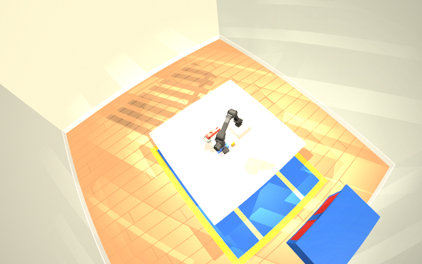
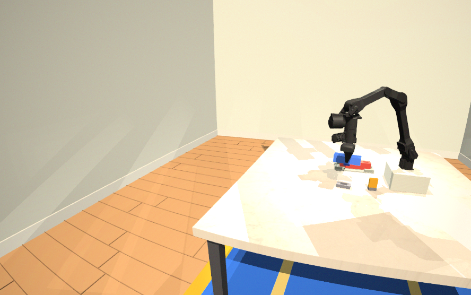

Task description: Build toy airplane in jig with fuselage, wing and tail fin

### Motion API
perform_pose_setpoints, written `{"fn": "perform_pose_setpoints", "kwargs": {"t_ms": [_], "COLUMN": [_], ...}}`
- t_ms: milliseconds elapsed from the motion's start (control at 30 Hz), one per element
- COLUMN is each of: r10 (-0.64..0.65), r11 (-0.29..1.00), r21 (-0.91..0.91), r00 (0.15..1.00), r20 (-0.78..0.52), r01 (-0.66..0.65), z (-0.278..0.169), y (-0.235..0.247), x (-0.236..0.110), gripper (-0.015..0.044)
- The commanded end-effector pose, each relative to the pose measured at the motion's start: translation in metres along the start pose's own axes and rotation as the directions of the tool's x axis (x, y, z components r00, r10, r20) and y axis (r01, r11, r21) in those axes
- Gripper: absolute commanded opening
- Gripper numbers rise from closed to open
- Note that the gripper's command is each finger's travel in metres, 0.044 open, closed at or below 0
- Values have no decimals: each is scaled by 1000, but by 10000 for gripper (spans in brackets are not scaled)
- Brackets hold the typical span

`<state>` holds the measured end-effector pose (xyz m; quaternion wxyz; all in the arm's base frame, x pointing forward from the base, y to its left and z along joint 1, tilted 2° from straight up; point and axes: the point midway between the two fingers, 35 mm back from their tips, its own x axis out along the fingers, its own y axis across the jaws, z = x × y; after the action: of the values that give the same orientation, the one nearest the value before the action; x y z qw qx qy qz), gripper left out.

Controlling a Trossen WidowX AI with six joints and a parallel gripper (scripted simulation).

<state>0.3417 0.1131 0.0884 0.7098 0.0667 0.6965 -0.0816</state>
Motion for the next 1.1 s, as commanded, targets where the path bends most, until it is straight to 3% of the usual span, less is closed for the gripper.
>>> {"fn": "perform_pose_setpoints", "kwargs": {"t_ms": [0, 1067], "r10": [0, -4], "r11": [1000, 902], "r21": [-1, 432], "r00": [1000, 1000], "r20": [9, 10], "r01": [0, 0], "z": [0, 23], "y": [-1, -91], "x": [-14, 1], "gripper": [0, 0]}}
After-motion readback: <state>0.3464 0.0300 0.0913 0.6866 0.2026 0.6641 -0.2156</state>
